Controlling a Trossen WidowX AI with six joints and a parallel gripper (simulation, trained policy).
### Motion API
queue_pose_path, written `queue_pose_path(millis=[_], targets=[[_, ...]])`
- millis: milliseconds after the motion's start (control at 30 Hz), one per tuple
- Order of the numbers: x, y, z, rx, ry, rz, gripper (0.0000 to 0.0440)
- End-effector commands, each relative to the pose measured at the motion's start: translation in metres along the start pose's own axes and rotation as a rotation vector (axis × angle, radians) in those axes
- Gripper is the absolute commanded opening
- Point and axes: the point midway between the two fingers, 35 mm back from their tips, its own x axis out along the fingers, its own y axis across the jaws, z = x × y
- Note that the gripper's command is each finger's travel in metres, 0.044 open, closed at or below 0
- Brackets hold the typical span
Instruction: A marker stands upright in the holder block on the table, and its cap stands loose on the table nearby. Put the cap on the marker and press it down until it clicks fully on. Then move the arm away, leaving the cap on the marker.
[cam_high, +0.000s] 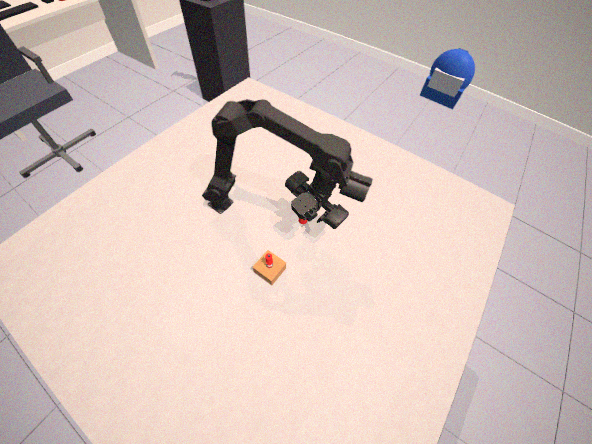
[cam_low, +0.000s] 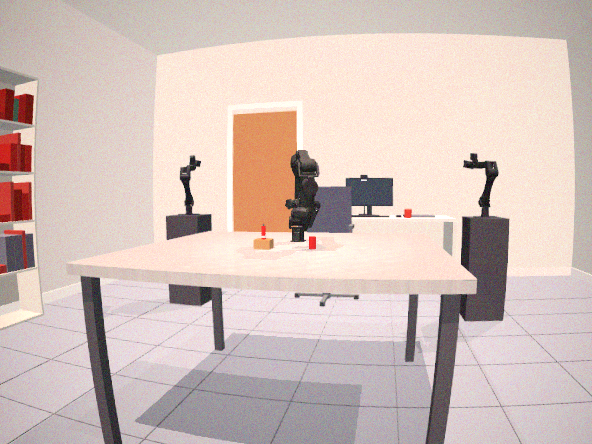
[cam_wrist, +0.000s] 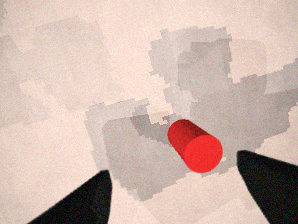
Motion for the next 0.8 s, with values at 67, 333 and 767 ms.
queue_pose_path(millis=[67,333,767], targets=[[0.010,-0.013,-0.005,-0.014,-0.013,-0.049,0.0321],[0.021,-0.023,-0.009,-0.042,-0.029,-0.080,0.0313],[0.047,-0.029,-0.013,-0.088,-0.040,-0.108,0.0287]])
